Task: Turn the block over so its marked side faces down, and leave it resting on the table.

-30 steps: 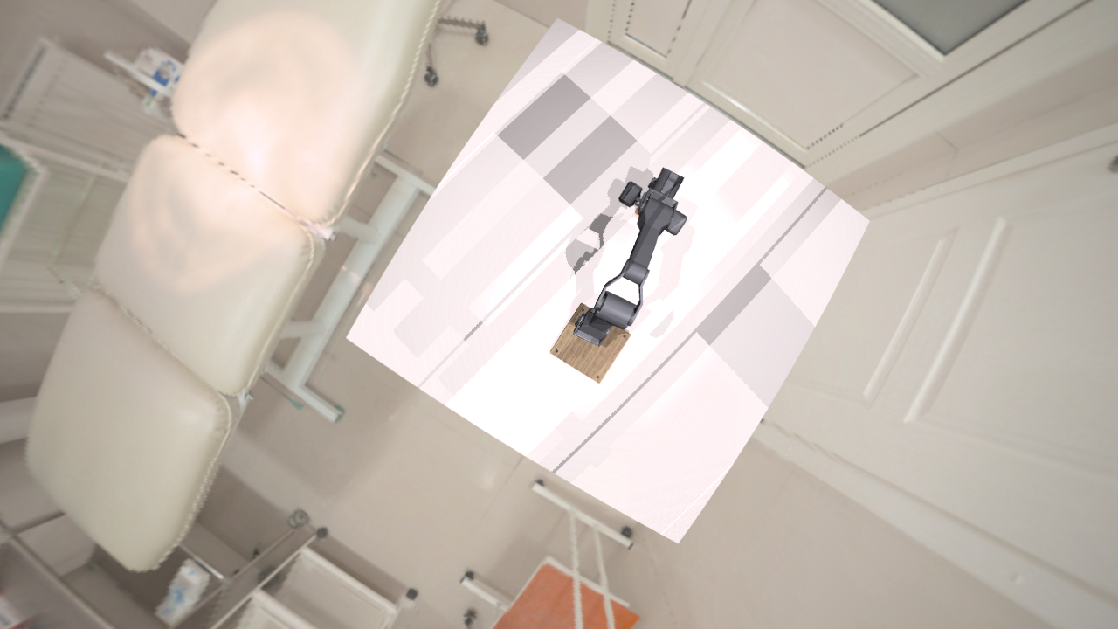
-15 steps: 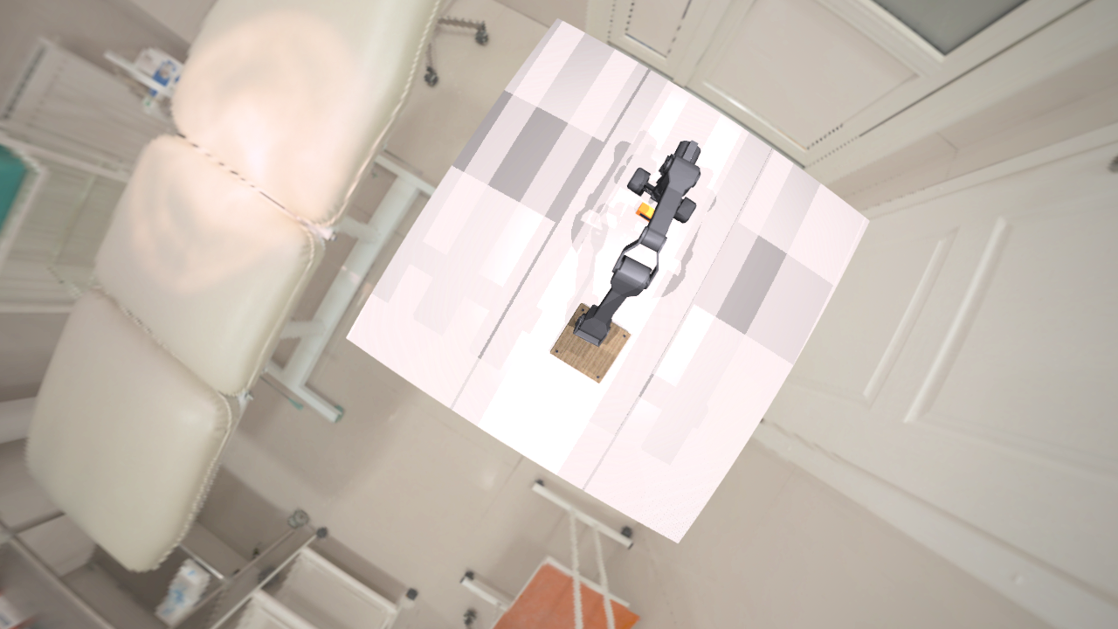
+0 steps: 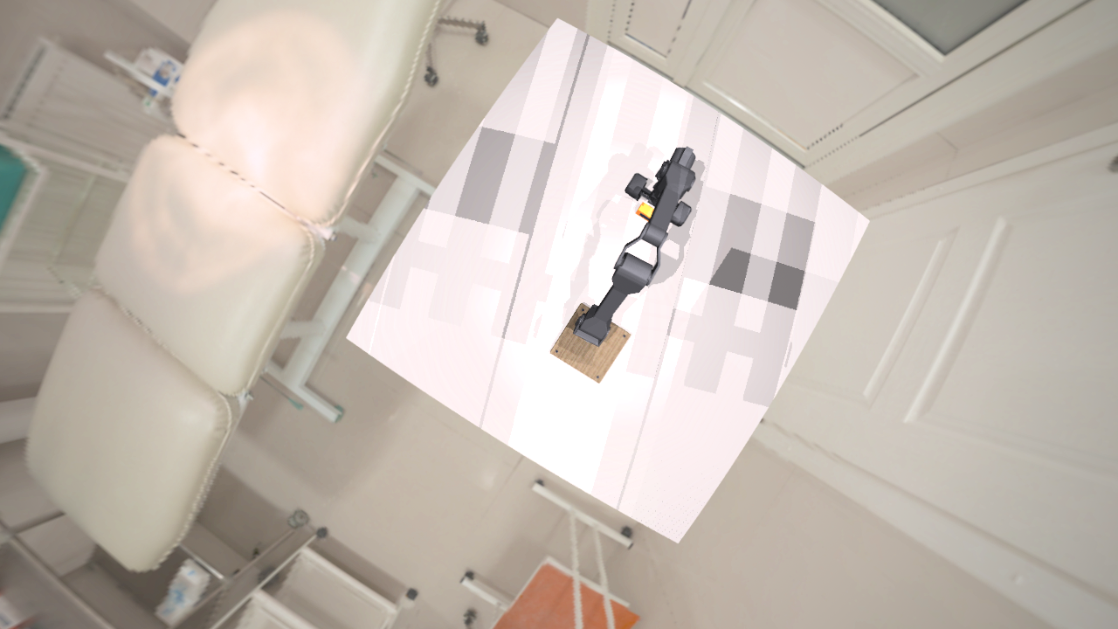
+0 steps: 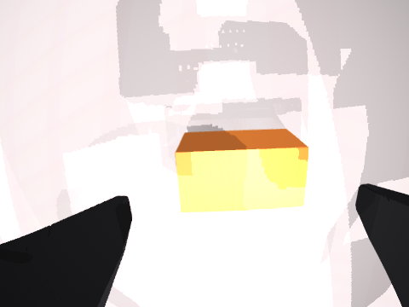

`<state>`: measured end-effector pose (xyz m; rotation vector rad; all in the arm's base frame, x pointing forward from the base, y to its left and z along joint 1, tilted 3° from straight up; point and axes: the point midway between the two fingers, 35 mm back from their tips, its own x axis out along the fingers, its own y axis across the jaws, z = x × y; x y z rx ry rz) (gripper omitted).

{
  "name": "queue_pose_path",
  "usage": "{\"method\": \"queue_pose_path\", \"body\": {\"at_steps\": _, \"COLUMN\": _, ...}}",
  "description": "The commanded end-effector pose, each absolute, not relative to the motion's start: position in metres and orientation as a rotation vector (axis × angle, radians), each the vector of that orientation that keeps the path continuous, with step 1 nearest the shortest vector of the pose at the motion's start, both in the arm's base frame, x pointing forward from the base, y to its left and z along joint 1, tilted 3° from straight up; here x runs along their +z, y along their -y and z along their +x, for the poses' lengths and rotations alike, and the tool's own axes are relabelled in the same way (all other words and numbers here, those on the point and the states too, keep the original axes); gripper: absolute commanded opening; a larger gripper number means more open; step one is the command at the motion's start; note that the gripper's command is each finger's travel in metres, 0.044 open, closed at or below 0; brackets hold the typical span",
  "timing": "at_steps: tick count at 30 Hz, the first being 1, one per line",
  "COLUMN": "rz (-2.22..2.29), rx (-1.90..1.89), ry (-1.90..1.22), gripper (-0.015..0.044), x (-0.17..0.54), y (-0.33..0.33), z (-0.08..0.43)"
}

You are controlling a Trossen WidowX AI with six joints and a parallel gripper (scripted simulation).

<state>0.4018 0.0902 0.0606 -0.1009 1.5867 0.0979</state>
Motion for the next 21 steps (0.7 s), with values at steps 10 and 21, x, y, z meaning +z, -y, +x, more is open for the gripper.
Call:
{"method": "queue_pose_path", "body": {"at_steps": 10, "rz": -0.102, "rx": 0.102, "ry": -1.596, "gripper": 0.0440, "x": 0.040, "y": -0.090, "z": 0.400}}
{"method": "queue_pose_path", "body": {"at_steps": 21, "rz": -0.102, "rx": 0.102, "ry": -1.596, "gripper": 0.0440, "x": 0.022, "y": -0.090, "z": 0.399}}
